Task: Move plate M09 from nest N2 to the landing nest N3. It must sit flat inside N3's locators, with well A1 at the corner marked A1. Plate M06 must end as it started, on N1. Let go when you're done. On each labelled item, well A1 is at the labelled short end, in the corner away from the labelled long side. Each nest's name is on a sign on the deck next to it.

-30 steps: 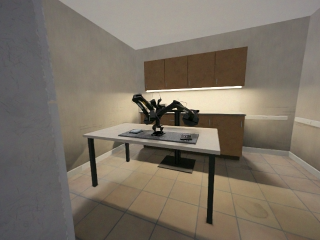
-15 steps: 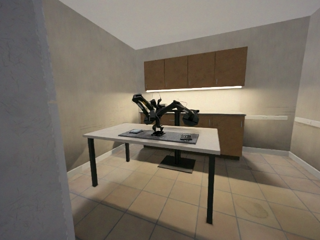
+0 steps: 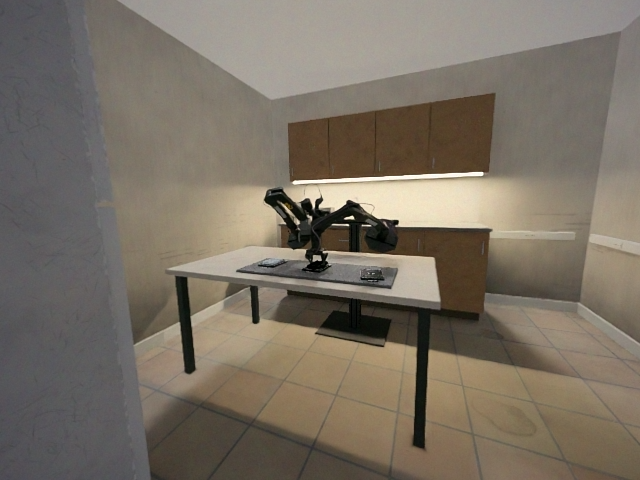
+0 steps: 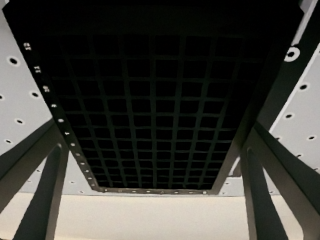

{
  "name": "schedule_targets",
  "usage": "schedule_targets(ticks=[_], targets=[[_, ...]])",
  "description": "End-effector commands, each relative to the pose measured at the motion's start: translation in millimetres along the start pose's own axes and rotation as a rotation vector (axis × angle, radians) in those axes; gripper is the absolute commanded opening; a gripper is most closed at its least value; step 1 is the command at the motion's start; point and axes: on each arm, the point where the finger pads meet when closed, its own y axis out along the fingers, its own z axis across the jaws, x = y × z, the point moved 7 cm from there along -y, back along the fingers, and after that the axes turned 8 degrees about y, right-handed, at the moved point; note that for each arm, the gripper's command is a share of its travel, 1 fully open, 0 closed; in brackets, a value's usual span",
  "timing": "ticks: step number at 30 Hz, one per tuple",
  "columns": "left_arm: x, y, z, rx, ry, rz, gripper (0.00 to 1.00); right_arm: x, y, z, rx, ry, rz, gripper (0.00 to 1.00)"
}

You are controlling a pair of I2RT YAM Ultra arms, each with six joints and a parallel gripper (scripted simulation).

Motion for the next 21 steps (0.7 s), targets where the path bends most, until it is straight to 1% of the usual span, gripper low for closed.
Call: schedule_targets(ticks=[1,14,21], targets=[[1.3,-15.3,-7.2,-0.015,0.007,-0.025,0.8,-3.6,-2.0,3.6,0.014,-0.019,0.002,1.0],[0.6,-11.4,-6.5,-0.017,0.006,-0.02,0.8,-3.6,-2.0,3.6,0.014,-0.019,0.002,1.0],[2.4,-20.6,-10.3,-0.035,-0.02,-0.053,0.8,-3.6,-2.0,3.6,0.014,-0.019,0.002,1.0]])
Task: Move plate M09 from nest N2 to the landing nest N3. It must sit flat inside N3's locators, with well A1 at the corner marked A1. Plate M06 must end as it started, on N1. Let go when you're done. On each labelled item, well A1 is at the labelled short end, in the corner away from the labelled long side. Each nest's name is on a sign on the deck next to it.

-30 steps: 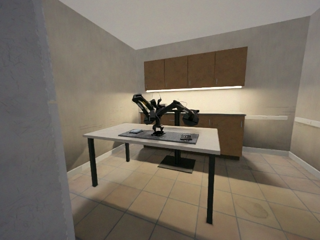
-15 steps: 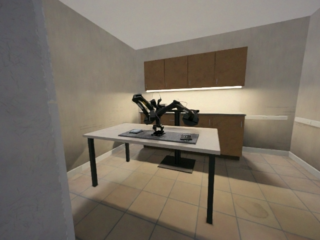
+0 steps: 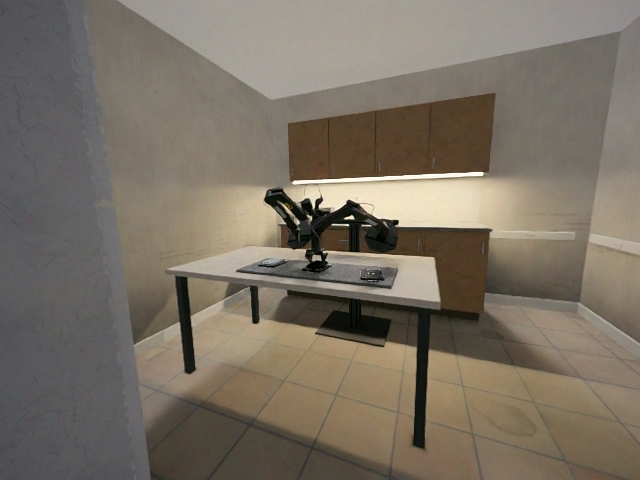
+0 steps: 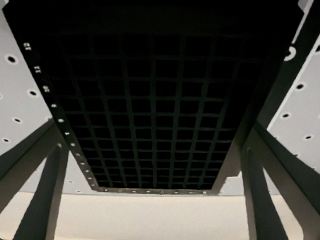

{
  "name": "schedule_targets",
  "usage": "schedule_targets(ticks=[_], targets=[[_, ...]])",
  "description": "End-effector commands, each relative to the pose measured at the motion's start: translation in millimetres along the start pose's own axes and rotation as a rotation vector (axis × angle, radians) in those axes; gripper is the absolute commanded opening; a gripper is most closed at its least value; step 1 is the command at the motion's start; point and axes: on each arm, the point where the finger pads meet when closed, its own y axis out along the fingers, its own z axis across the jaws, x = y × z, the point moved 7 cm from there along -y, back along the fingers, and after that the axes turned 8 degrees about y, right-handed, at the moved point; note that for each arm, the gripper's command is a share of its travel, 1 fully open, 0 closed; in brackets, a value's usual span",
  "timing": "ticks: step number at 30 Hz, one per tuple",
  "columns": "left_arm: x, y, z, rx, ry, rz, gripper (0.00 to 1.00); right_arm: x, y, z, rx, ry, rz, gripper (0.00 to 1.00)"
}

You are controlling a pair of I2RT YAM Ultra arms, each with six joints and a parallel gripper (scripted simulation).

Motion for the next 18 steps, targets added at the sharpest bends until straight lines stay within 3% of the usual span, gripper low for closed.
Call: schedule_targets(ticks=[1,18], targets=[[0.1,-19.4,-9.6,-0.031,-0.008,-0.047,0.8,-3.6,-2.0,3.6,0.014,-0.019,0.002,1.0],[-3.9,-19.1,-10.8,-0.031,0.01,-0.035,0.8,-3.6,-2.0,3.6,0.014,-0.019,0.002,1.0]])
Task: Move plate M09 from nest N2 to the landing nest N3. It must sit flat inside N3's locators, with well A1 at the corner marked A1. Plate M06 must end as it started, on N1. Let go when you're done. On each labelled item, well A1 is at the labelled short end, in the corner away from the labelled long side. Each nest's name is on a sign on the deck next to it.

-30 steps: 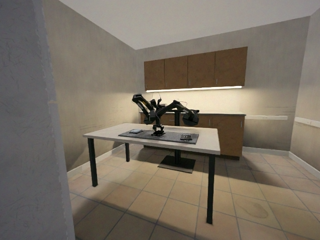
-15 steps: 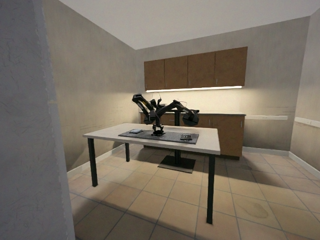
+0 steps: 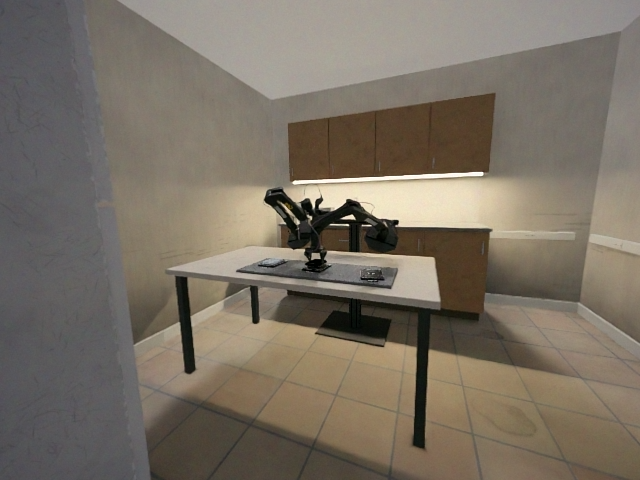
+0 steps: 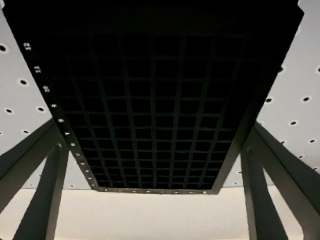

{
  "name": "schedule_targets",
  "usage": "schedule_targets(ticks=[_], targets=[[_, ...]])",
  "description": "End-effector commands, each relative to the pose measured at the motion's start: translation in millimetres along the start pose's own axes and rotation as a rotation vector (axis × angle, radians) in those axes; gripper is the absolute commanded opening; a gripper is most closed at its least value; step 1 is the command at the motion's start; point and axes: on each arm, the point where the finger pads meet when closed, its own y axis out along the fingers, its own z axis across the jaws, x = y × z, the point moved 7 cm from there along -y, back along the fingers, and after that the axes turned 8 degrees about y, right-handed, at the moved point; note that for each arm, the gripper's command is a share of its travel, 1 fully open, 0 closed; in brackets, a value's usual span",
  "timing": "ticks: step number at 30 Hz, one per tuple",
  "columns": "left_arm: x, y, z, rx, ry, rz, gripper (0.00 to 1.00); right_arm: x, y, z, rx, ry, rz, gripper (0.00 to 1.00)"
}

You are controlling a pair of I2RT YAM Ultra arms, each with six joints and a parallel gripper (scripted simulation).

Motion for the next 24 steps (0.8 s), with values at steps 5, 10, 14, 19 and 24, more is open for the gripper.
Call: schedule_targets(ticks=[5,10,14,19,24], targets=[[-1,-10,-4,-0.013,0.006,-0.018,0.8,-4,-2,4,0.014,-0.019,0.002,1.0],[0,-3,-1,-0.002,0.001,-0.017,0.8,-4,-2,4,0.014,-0.019,0.002,1.0],[2,-2,0,-0.01,0.001,-0.033,0.8,-4,-2,4,0.014,-0.019,0.002,1.0],[0,18,-1,0.002,0.01,-0.024,0.8,-4,-2,4,0.014,-0.019,0.002,1.0],[4,27,-1,-0.001,0.006,-0.006,0.8,-4,-2,4,0.014,-0.019,0.002,1.0]])
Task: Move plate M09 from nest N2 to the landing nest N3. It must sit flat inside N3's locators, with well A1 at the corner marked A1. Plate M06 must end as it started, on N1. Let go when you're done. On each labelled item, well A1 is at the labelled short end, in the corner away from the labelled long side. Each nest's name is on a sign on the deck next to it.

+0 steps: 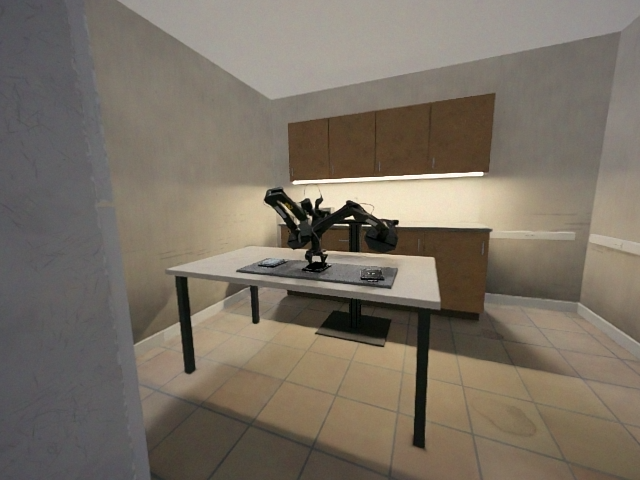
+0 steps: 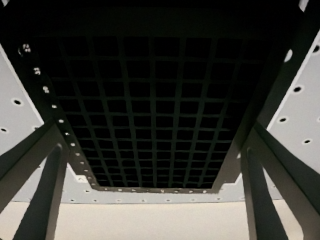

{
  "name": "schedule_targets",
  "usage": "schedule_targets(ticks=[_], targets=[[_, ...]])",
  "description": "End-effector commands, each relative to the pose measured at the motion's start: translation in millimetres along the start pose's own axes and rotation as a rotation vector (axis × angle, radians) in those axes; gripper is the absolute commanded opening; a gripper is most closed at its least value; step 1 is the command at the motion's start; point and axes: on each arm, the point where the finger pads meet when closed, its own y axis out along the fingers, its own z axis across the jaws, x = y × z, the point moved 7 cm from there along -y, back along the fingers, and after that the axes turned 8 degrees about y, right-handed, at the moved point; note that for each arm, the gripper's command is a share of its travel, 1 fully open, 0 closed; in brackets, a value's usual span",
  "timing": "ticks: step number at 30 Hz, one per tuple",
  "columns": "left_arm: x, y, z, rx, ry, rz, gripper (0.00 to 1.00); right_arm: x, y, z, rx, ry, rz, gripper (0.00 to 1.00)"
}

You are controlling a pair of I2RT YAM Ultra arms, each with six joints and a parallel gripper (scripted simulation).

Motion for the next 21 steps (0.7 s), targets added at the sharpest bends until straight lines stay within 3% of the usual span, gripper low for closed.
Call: schedule_targets(ticks=[1,8,11,19,21], targets=[[4,10,-4,-0.001,0.001,-0.011,0.8,-4,-2,4,0.014,-0.019,0.002,1.0],[-3,16,-1,0.023,0.005,0.0,0.8,-4,-2,4,0.014,-0.019,0.002,1.0],[3,-6,-2,0.009,-0.007,-0.015,0.8,-4,-2,4,0.014,-0.019,0.002,1.0],[3,-6,-1,0.01,-0.008,-0.014,0.8,-4,-2,4,0.014,-0.019,0.002,1.0],[1,-3,-2,0.004,-0.004,-0.009,1.0,-4,-2,4,0.014,-0.019,0.002,1.0]])
